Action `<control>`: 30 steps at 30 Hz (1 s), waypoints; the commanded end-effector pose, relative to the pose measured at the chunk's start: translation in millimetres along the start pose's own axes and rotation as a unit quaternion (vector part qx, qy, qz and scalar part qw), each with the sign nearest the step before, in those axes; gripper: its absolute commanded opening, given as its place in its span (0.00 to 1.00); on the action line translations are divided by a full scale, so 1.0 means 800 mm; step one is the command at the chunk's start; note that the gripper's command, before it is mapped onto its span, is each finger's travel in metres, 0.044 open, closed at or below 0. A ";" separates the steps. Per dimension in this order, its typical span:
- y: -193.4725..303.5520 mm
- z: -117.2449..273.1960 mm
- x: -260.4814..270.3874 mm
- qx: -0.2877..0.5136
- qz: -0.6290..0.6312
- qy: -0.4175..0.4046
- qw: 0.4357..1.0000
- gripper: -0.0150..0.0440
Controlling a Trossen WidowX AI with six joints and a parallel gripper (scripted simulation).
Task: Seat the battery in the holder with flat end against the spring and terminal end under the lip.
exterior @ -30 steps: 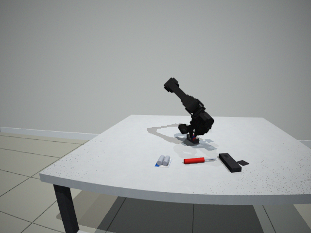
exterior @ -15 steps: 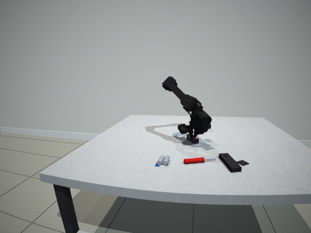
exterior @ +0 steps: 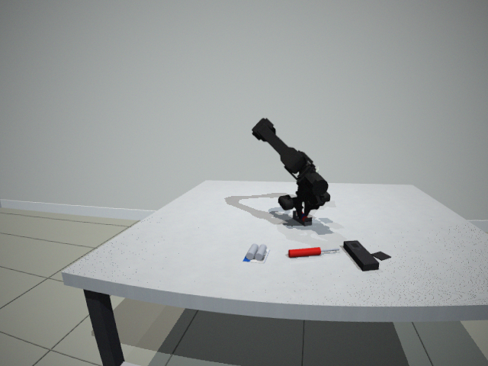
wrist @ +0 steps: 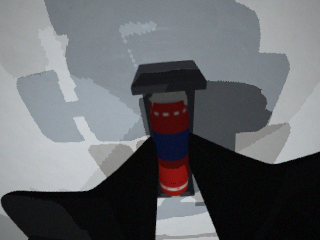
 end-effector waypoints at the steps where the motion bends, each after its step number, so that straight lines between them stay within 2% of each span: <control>1: -0.003 -0.003 0.004 -0.011 -0.001 -0.007 1.000 0.36; 30: 0.003 -0.007 0.000 -0.079 0.007 -0.013 0.997 0.36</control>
Point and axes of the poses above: the point midway between the two fingers, 35 mm back from their tips, its own z axis back along the fingers, its own x axis across the jaws, y = z × x, the point moved 1 cm from there along z, back along the fingers, and after that the axes turned 5 degrees about -z, right-handed, at the moved point
